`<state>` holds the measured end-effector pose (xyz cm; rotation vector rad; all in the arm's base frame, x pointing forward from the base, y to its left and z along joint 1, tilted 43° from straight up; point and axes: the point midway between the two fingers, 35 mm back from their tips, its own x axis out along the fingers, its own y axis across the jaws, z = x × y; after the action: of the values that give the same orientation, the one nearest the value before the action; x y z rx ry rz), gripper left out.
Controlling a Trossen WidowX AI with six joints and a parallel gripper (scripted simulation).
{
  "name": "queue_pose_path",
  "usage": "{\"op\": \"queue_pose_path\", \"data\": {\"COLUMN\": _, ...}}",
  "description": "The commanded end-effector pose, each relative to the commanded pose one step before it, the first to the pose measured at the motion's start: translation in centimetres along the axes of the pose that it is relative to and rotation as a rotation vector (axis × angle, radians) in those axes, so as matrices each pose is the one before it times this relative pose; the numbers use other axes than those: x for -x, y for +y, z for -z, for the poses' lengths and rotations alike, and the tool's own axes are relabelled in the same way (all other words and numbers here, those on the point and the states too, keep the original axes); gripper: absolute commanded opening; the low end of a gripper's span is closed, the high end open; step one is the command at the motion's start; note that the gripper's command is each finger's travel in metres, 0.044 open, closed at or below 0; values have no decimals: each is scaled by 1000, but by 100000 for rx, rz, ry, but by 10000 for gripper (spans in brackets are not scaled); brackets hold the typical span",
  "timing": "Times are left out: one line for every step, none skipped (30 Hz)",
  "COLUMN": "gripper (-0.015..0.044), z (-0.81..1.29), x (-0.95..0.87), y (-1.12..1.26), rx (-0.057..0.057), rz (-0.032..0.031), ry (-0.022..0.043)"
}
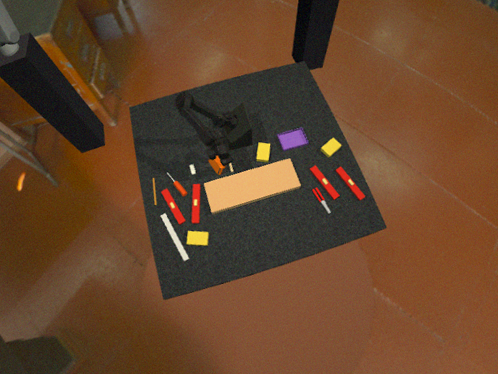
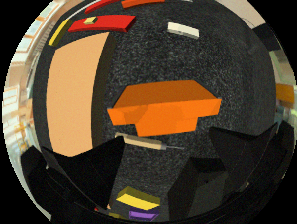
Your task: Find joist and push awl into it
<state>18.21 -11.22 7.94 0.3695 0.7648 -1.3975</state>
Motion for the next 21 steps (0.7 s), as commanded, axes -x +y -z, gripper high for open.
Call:
{"op": "queue_pose_path", "data": {"gripper": 440, "z": -21, "x": -50, "y": -196, "rx": 1284, "rz": 89, "ry": -983}}
{"op": "queue_pose_path", "data": {"gripper": 440, "z": -7, "x": -1, "y": -45, "rx": 2, "rz": 2, "ry": -1}}
{"op": "queue_pose_path", "data": {"gripper": 440, "z": -2, "x": 0, "y": -15, "rx": 1, "rz": 1, "ry": 0}}
{"op": "queue_pose_path", "data": {"gripper": 440, "z": 4, "x": -27, "y": 4, "rx": -1, "rz": -2, "ry": 9}}
{"op": "queue_pose_path", "data": {"gripper": 440, "z": 12, "x": -81, "y": 12, "rx": -2, "rz": -5, "ry": 26}}
{"op": "queue_pose_path", "data": {"gripper": 440, "z": 20, "x": -135, "y": 19, "rx": -3, "rz": -8, "ry": 40}}
{"op": "queue_pose_path", "data": {"gripper": 440, "z": 24, "x": -162, "y": 21, "rx": -4, "rz": -10, "ry": 45}}
{"op": "queue_pose_path", "data": {"gripper": 440, "z": 23, "x": -162, "y": 20, "rx": -4, "rz": -9, "ry": 41}}
{"op": "queue_pose_path", "data": {"gripper": 440, "z": 22, "x": -162, "y": 18, "rx": -4, "rz": -9, "ry": 37}}
{"op": "queue_pose_path", "data": {"gripper": 440, "z": 21, "x": -161, "y": 17, "rx": -4, "rz": -8, "ry": 33}}
{"op": "queue_pose_path", "data": {"gripper": 440, "z": 21, "x": -161, "y": 15, "rx": -3, "rz": -8, "ry": 30}}
{"op": "queue_pose_path", "data": {"gripper": 440, "z": 20, "x": -161, "y": 13, "rx": -3, "rz": -7, "ry": 26}}
{"op": "queue_pose_path", "data": {"gripper": 440, "z": 19, "x": -160, "y": 12, "rx": -3, "rz": -7, "ry": 22}}
{"op": "queue_pose_path", "data": {"gripper": 440, "z": 18, "x": -160, "y": 10, "rx": -3, "rz": -6, "ry": 18}}
{"op": "queue_pose_path", "data": {"gripper": 440, "z": 18, "x": -160, "y": 8, "rx": -3, "rz": -5, "ry": 14}}
{"op": "queue_pose_path", "data": {"gripper": 440, "z": 17, "x": -159, "y": 7, "rx": -2, "rz": -4, "ry": 11}}
{"op": "queue_pose_path", "data": {"gripper": 440, "z": 16, "x": -159, "y": 5, "rx": -2, "rz": -3, "ry": 7}}
{"op": "queue_pose_path", "data": {"gripper": 440, "z": 16, "x": -159, "y": 4, "rx": -2, "rz": -3, "ry": 3}}
{"op": "queue_pose_path", "data": {"gripper": 440, "z": 15, "x": -158, "y": 2, "rx": -1, "rz": -2, "ry": -1}}
{"op": "queue_pose_path", "data": {"gripper": 440, "z": 15, "x": -158, "y": 0, "rx": -1, "rz": -1, "ry": -4}}
{"op": "queue_pose_path", "data": {"gripper": 440, "z": 14, "x": -157, "y": -1, "rx": -1, "rz": 0, "ry": -8}}
